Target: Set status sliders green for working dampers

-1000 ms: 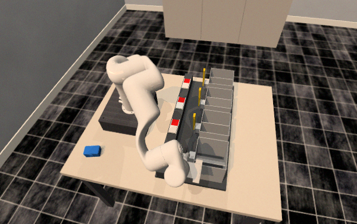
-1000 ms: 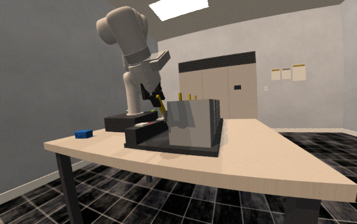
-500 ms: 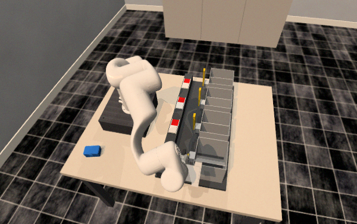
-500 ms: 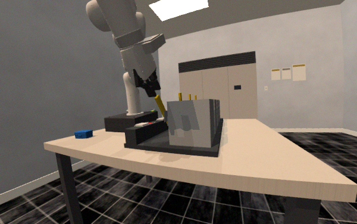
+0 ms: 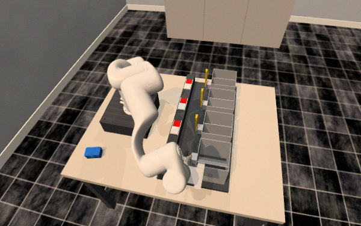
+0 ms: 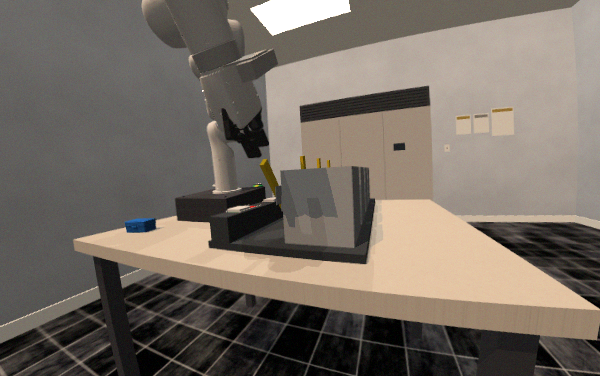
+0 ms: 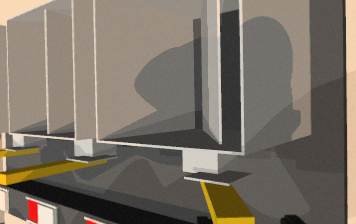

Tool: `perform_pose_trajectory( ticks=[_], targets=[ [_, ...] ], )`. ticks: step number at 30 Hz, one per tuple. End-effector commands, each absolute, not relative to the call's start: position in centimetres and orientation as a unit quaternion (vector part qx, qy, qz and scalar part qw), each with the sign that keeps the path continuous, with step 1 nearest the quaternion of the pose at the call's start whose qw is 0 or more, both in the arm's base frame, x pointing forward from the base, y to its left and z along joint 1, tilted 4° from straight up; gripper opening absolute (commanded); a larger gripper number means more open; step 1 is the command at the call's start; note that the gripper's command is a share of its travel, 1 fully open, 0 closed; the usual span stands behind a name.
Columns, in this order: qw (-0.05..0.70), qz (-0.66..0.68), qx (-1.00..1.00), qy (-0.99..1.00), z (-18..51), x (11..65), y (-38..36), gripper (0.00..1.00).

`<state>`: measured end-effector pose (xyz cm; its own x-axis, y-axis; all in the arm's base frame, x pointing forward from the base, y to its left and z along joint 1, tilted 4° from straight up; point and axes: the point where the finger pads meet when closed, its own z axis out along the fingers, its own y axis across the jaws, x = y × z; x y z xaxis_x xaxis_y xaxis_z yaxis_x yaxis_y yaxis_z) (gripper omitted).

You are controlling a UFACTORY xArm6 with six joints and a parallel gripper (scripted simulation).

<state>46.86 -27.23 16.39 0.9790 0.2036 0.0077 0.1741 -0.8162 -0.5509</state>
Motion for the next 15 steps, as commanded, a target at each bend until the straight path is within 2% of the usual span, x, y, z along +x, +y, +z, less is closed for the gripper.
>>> perform_pose_trajectory(
  ticks=[1,7,9,10,15],
  targets=[
    [0.241,0.019,-0.965,-0.102,17.4,48.2,-25.4,0.39],
    [0.133,0.006,-0.986,-0.104,19.2,51.1,-20.9,0.39],
    [0.133,0.006,-0.986,-0.104,19.2,51.1,-20.9,0.39],
    [0.093,-0.003,-0.99,-0.106,20.0,52.3,-19.1,0.39],
    [0.021,-0.005,-0.994,-0.104,20.8,54.0,-16.2,0.39]
  ],
)
